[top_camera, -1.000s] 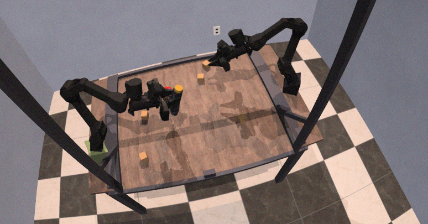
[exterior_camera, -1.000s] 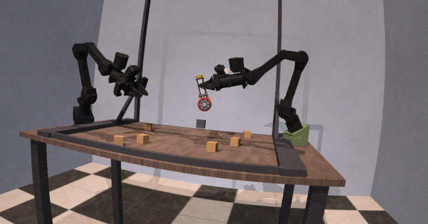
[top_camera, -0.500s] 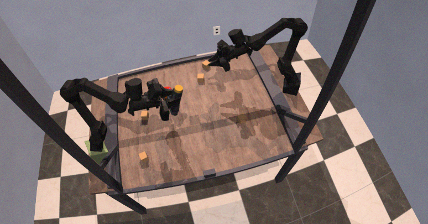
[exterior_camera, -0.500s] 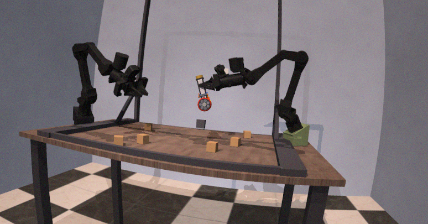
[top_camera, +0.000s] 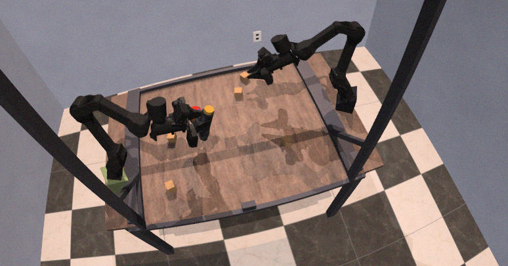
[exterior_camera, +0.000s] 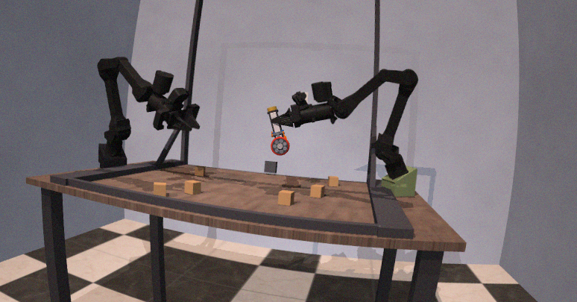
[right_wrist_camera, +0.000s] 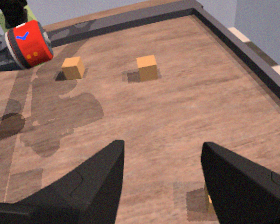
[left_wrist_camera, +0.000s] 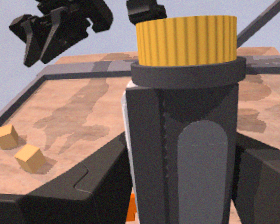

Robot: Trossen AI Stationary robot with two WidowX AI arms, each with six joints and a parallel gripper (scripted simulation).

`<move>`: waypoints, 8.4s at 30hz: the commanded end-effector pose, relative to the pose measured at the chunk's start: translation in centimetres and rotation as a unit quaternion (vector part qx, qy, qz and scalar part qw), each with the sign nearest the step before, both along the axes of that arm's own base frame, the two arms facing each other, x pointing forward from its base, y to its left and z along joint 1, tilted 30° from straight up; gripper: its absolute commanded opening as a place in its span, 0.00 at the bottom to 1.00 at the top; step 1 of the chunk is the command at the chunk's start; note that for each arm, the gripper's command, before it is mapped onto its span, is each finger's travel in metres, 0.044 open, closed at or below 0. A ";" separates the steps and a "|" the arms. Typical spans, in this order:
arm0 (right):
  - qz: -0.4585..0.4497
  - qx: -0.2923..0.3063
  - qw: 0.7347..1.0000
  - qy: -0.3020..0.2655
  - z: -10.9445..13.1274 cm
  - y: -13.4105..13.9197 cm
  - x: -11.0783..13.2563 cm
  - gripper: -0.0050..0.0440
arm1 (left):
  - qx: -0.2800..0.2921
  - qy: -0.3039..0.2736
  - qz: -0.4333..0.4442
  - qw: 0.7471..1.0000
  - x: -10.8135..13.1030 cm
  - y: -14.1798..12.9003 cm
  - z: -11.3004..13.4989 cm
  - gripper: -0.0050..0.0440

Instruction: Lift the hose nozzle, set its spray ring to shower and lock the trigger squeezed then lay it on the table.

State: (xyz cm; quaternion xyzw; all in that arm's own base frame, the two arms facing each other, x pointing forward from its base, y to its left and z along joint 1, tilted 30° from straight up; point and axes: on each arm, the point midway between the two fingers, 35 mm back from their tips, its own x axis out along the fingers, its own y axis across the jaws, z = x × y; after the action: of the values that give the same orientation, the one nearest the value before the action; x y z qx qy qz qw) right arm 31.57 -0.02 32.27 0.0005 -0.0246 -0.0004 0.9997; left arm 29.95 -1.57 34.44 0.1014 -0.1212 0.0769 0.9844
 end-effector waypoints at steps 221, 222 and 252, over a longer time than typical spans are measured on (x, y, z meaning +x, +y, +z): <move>-0.002 0.002 1.000 -0.010 0.7 -0.1 -0.2 0.46 | -0.041 0.257 0.078 0.962 8.8 4.6 -8.4 0.45; -0.002 0.002 1.000 -0.010 0.7 -0.1 -0.2 0.46 | -0.043 0.263 0.079 0.961 9.0 4.7 -8.3 0.45; -0.002 0.002 1.000 -0.010 0.7 -0.1 -0.2 0.46 | -0.067 0.375 0.103 0.919 11.8 5.3 -8.2 0.45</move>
State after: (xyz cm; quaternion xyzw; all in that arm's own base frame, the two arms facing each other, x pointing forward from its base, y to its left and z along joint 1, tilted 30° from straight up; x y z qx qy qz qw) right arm 31.57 -0.02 32.27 0.0005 -0.0246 -0.0004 0.9997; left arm 41.21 3.59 24.47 0.0763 0.2782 0.1364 0.9477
